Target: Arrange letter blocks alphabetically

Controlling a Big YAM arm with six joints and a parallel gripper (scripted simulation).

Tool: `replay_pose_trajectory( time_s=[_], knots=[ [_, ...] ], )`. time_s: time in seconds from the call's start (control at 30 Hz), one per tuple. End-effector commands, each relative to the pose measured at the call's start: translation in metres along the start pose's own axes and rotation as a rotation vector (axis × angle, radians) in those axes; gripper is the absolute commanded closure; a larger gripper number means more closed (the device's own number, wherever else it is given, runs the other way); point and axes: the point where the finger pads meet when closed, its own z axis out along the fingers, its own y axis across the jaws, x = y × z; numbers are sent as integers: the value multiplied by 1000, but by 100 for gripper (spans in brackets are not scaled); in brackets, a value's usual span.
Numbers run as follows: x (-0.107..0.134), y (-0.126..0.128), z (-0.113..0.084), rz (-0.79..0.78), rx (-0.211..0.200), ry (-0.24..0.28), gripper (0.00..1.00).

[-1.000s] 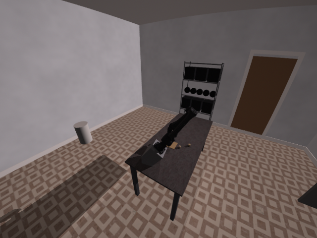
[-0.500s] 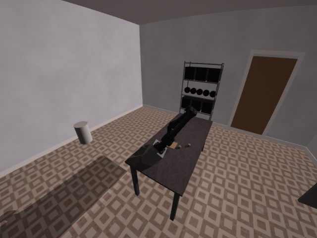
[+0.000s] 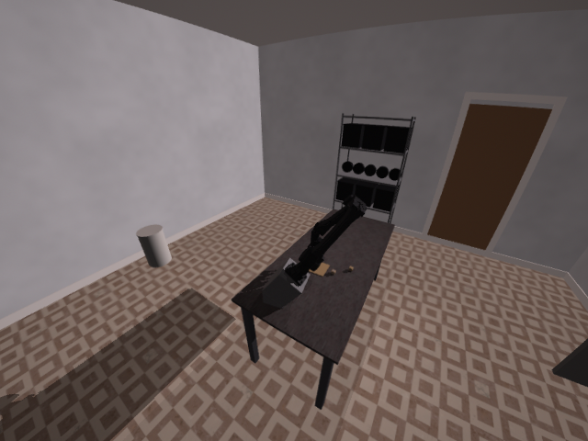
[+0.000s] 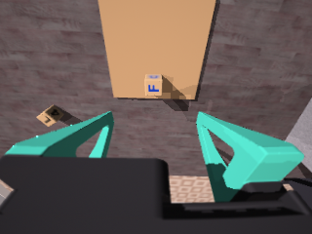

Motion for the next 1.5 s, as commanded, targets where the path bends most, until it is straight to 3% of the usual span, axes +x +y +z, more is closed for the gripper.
replay_pose_trajectory(
  time_s=[0.0,0.07,0.1,0.77,0.93,1.1,1.17,1.47],
  knots=[
    [1,17,-10,24,-26,5,10],
    [2,16,-8,23,-25,4,10],
    [2,16,-8,20,-26,5,0],
    [2,16,-7,-78,-26,3,0],
    [1,16,-3,-236,-25,1,0],
    [0,13,2,-494,-18,1,0],
    [0,13,2,-494,-18,1,0],
    [-1,10,6,-997,-7,-5,0]
  ],
)
